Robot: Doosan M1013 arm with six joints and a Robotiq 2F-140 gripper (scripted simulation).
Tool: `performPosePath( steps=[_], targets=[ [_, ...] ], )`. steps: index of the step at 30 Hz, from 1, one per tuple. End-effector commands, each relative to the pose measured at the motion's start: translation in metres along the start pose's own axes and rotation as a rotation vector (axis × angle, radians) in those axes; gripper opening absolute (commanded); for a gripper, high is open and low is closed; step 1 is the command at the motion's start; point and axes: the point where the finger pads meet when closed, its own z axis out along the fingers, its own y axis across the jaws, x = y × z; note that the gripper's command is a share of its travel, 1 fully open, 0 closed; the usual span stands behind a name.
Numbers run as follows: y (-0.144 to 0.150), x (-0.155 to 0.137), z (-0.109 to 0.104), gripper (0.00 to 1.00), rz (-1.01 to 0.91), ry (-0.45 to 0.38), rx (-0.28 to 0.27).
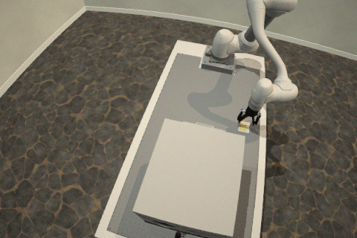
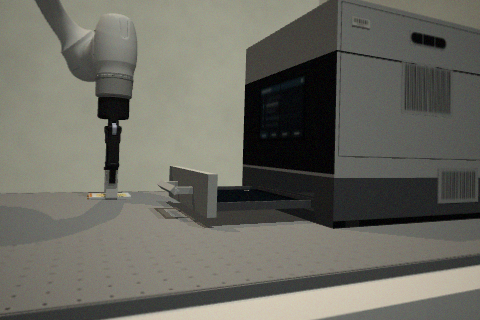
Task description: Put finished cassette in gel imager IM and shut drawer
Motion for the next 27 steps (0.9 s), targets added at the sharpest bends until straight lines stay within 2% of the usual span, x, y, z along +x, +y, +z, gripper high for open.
performPosePath(
  steps=[1, 27],
  targets=[
    [0.001, 0.004, 0.005, 0.10, -0.006, 0.004, -0.001],
    [0.001, 0.004, -0.022, 0.10, -0.006, 0.004, -0.001]
  ],
)
